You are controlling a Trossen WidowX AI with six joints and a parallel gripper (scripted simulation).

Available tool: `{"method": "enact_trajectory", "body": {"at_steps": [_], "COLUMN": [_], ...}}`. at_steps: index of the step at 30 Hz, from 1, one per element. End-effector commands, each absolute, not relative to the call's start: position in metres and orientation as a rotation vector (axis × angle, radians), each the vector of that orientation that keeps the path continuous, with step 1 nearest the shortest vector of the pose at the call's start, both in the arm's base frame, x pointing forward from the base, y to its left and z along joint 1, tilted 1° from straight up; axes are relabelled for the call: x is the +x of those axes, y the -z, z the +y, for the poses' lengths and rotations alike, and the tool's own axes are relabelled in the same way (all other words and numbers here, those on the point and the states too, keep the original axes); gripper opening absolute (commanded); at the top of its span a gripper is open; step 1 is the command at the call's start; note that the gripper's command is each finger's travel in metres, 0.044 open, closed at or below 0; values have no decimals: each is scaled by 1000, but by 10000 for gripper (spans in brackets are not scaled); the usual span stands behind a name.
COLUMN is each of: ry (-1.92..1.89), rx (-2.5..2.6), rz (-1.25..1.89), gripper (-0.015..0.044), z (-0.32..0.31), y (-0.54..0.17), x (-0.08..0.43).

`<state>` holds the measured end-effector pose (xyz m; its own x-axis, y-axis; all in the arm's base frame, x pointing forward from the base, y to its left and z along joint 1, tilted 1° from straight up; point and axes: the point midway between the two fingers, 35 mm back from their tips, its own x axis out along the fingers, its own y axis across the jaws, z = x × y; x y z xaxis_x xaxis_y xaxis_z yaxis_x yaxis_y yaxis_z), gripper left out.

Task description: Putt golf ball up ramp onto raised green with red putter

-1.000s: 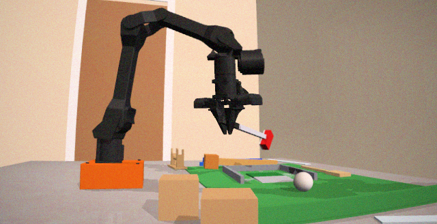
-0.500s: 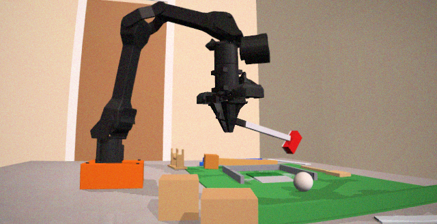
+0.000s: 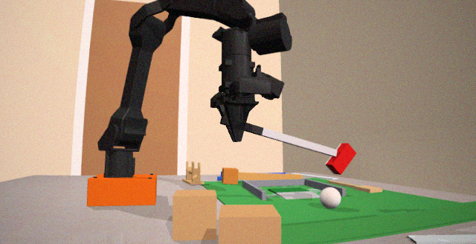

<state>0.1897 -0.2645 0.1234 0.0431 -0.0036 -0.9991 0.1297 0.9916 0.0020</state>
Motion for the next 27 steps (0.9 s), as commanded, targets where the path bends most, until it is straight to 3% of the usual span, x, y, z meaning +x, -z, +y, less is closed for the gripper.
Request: {"method": "enact_trajectory", "body": {"at_steps": [1,27], "ry": [171,222], "rx": [152,206], "rz": [1524,1531], "gripper": [0,0], "z": [-281,-293], "y": [-128,-84], "x": [174,158]}}
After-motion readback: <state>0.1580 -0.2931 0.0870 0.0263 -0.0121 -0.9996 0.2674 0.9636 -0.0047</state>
